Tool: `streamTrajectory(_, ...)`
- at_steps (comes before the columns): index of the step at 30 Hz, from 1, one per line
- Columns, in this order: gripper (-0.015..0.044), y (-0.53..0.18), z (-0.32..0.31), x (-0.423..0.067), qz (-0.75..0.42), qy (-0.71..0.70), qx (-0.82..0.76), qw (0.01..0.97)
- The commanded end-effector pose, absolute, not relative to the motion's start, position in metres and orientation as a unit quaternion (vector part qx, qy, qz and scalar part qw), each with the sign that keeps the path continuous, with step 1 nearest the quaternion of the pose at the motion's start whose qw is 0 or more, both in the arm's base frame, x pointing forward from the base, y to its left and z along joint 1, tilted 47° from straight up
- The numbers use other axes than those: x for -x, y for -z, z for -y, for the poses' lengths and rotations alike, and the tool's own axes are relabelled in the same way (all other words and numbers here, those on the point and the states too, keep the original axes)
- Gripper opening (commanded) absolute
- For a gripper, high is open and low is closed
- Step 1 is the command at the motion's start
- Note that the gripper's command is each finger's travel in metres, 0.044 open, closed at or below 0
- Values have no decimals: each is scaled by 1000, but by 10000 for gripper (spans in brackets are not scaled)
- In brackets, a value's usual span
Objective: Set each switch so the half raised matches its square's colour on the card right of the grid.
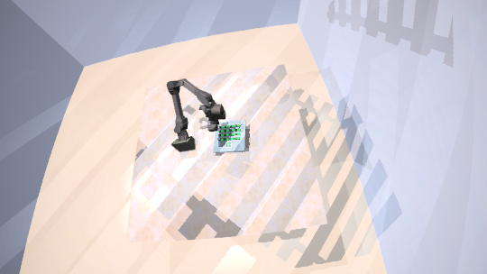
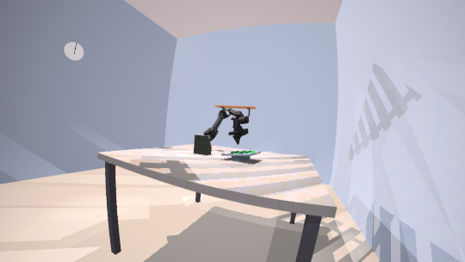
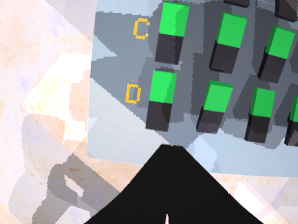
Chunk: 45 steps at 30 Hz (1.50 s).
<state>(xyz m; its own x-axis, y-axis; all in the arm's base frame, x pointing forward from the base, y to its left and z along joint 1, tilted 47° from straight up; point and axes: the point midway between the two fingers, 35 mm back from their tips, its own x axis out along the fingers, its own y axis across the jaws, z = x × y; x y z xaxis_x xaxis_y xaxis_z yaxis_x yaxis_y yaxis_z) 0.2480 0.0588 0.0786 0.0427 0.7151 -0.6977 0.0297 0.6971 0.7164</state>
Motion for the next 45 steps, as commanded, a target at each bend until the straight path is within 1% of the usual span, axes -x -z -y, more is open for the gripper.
streamTrajectory(1, 0, -65, -78, -242, -641, -261, -296, 659)
streamTrajectory(24, 0, -49, -95, -242, -640, -262, -296, 659)
streamTrajectory(45, 0, -49, -96, -242, -640, -262, -296, 659)
